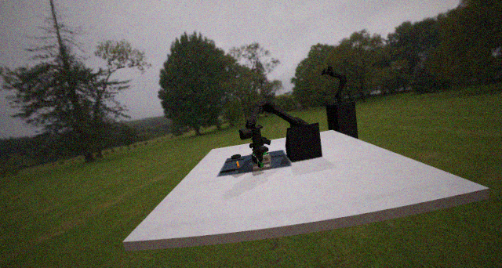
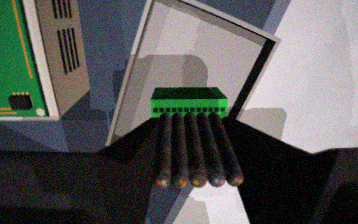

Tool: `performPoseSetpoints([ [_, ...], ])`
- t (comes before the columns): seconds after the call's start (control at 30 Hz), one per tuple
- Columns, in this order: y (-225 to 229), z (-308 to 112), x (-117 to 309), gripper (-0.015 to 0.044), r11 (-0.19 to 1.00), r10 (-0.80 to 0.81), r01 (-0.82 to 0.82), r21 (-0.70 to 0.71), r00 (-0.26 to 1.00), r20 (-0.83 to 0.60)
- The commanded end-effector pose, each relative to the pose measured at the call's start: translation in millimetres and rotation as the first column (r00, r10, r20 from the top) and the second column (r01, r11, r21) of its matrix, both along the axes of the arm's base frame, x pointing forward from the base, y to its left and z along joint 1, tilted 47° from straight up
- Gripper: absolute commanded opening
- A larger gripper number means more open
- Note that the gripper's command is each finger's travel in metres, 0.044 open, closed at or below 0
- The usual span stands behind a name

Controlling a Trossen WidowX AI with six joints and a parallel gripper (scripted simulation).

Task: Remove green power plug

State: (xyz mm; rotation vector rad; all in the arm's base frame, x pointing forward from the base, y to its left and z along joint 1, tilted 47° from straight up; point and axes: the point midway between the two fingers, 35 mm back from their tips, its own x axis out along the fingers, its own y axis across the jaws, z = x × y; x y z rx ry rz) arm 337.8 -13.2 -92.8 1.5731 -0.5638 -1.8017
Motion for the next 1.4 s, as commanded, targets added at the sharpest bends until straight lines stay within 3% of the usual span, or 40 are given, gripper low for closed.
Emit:
performPoseSetpoints([
  [0.0,-8.4,-4.2,-1.6,0.0000,1.000,-0.016,0.016,-0.006,1.000,-0.006],
  [0.53,0.0,-0.1,0.0,0.0000,1.000,0.001,-0.001,0.000,1.000,0.000],
  [1.1,0.0,-0.1,0.0,0.0440,1.000,0.001,-0.001,0.000,1.000,0.000],
  [1.37,0.0,-0.1,0.0,0.0440,1.000,0.001,-0.001,0.000,1.000,0.000],
])
